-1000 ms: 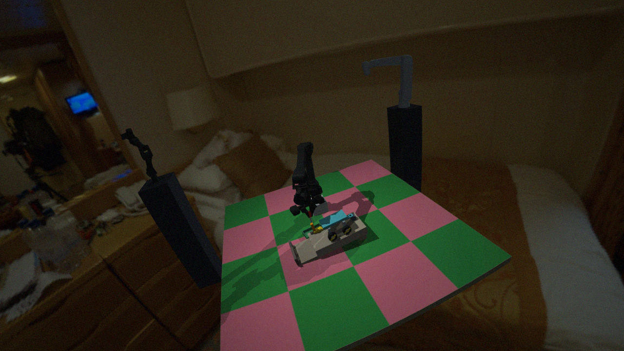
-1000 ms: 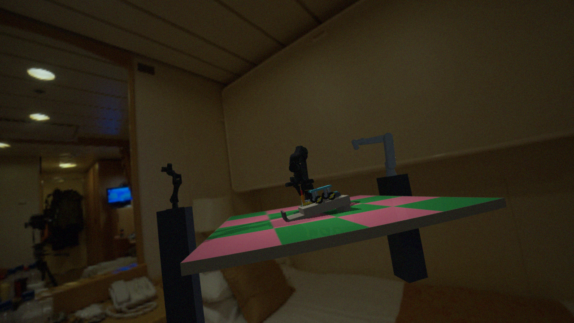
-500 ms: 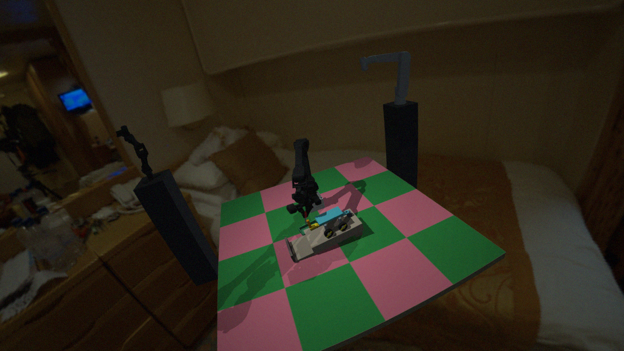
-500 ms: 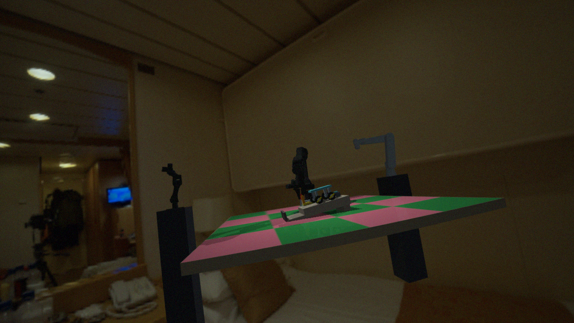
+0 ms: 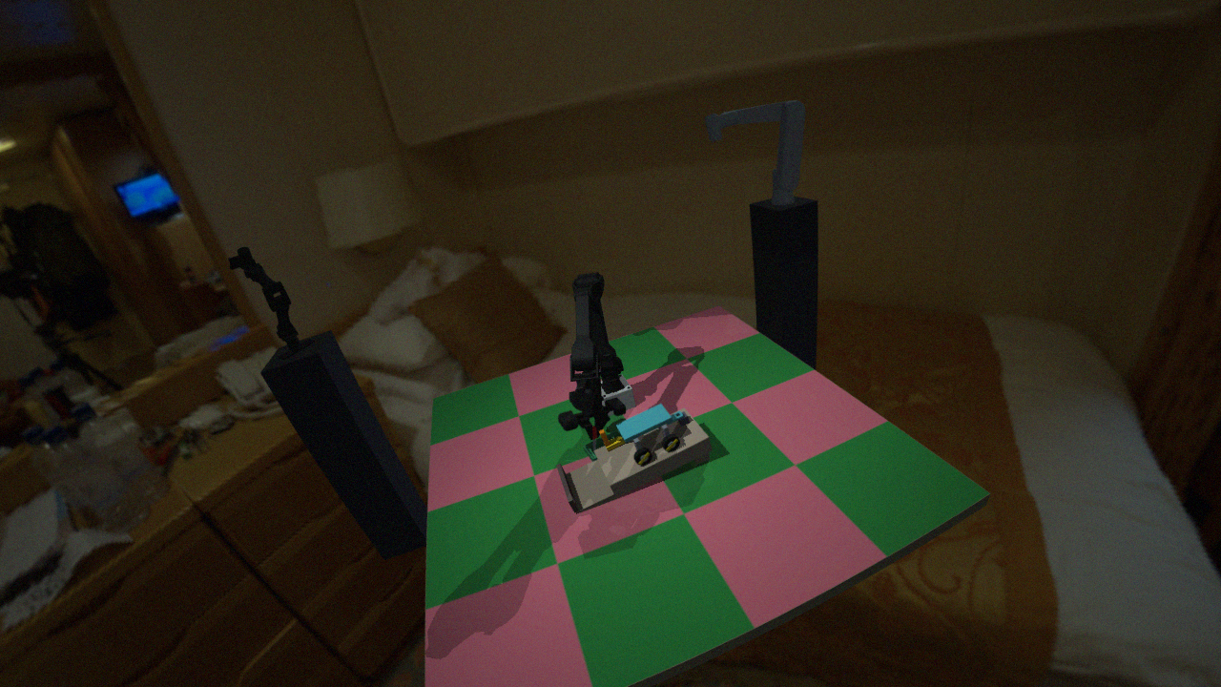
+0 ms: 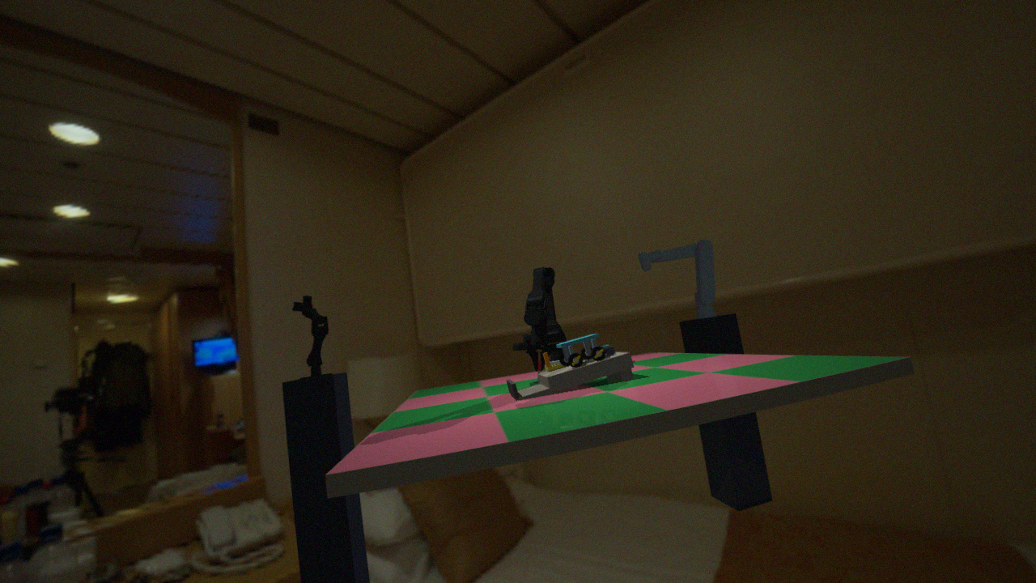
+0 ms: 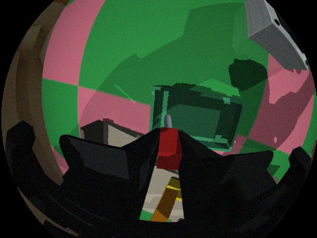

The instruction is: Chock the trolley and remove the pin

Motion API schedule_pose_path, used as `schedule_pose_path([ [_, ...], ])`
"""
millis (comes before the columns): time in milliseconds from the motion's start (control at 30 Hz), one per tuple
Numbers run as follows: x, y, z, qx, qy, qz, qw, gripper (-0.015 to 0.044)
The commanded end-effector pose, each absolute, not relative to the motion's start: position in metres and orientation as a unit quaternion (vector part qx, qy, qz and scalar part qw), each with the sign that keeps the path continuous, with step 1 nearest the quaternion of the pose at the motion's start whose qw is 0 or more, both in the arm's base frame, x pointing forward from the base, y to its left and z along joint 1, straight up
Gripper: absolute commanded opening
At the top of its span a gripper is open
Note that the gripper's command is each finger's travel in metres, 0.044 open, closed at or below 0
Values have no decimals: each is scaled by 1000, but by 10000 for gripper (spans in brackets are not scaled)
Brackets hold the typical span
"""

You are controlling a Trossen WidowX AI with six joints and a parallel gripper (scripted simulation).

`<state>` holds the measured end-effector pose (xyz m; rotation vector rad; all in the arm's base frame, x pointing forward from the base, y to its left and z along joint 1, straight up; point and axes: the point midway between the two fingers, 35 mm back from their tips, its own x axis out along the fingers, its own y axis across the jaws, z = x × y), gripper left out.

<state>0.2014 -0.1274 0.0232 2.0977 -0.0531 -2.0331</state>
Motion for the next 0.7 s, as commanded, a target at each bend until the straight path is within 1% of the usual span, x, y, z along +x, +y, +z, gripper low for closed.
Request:
schedule_pose_path([
  [0, 201, -132, 16, 713, -19, -692, 113, 0],
  [67, 201, -132, 16, 713, -19, -692, 113, 0],
  [300, 201, -128, 16, 713, -18, -692, 113, 184],
  [667, 200, -121, 13, 713, -18, -692, 112, 190],
])
